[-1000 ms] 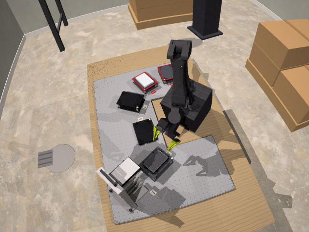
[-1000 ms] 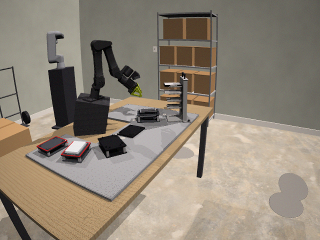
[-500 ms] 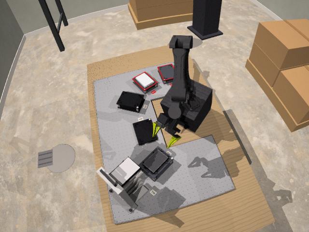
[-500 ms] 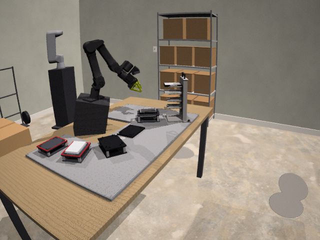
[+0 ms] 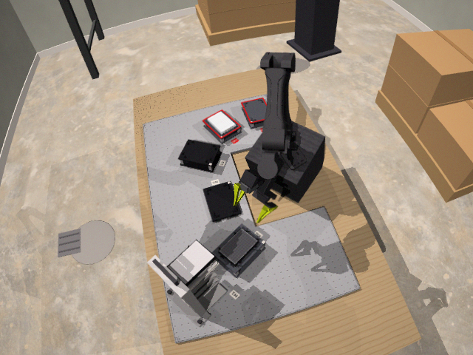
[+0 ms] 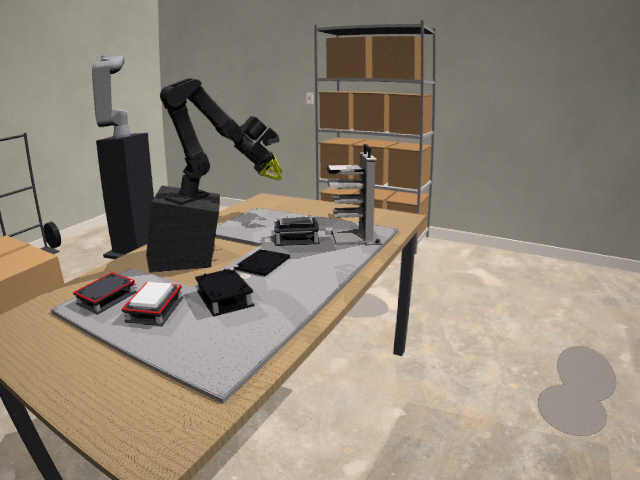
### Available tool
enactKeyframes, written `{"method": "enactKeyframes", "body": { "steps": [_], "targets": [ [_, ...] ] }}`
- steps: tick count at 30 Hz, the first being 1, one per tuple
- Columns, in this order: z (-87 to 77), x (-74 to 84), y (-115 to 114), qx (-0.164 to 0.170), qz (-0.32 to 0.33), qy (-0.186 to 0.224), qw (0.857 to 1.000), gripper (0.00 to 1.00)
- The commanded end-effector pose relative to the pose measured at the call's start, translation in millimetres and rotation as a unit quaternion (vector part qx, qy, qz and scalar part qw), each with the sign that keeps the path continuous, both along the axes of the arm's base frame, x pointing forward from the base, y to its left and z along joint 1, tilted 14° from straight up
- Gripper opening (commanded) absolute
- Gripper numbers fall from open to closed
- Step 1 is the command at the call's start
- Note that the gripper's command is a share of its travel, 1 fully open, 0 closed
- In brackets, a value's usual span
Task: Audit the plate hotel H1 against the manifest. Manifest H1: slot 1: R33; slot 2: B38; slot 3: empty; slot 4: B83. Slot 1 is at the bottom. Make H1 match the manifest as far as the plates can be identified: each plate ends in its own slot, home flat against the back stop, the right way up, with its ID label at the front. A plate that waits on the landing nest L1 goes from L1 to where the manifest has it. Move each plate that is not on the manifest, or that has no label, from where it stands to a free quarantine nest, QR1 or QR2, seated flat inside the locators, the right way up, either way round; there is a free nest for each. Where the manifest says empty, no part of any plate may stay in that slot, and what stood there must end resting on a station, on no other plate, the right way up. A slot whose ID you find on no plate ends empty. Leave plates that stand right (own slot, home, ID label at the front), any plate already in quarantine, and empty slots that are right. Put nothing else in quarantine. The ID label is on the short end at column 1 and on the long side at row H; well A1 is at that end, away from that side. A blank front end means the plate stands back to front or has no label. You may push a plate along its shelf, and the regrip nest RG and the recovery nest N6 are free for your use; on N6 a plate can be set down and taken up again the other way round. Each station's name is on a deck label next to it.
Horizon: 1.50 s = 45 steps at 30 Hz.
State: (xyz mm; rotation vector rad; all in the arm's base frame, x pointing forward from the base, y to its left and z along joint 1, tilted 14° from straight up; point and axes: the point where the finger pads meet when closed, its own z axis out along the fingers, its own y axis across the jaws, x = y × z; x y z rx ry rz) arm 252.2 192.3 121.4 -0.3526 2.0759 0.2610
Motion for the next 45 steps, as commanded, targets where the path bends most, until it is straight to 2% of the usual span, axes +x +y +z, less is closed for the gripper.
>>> {"method": "enactKeyframes", "body": {
  "steps": [1, 3, 10, 18, 21, 28, 35, 37, 45],
  "targets": [
    [0.9, -1.4, 8, -0.017, 0.017, 0.007, 1.0, 1.0],
    [0.9, -1.4, 8, -0.017, 0.017, 0.007, 1.0, 1.0],
    [3.6, -0.9, 31, -0.069, 0.078, 0.016, 0.994, 1.0],
    [6.8, -0.3, 58, -0.128, 0.149, 0.025, 0.98, 1.0],
    [7.1, -0.2, 61, -0.135, 0.157, 0.027, 0.978, 1.0],
    [9.9, 0.3, 84, -0.186, 0.217, 0.035, 0.958, 1.0],
    [12.6, 0.7, 107, -0.235, 0.276, 0.043, 0.931, 1.0],
    [12.6, 0.7, 107, -0.235, 0.276, 0.043, 0.931, 1.0],
    [15.7, 1.1, 134, -0.289, 0.341, 0.051, 0.893, 1.0]
  ]
}}
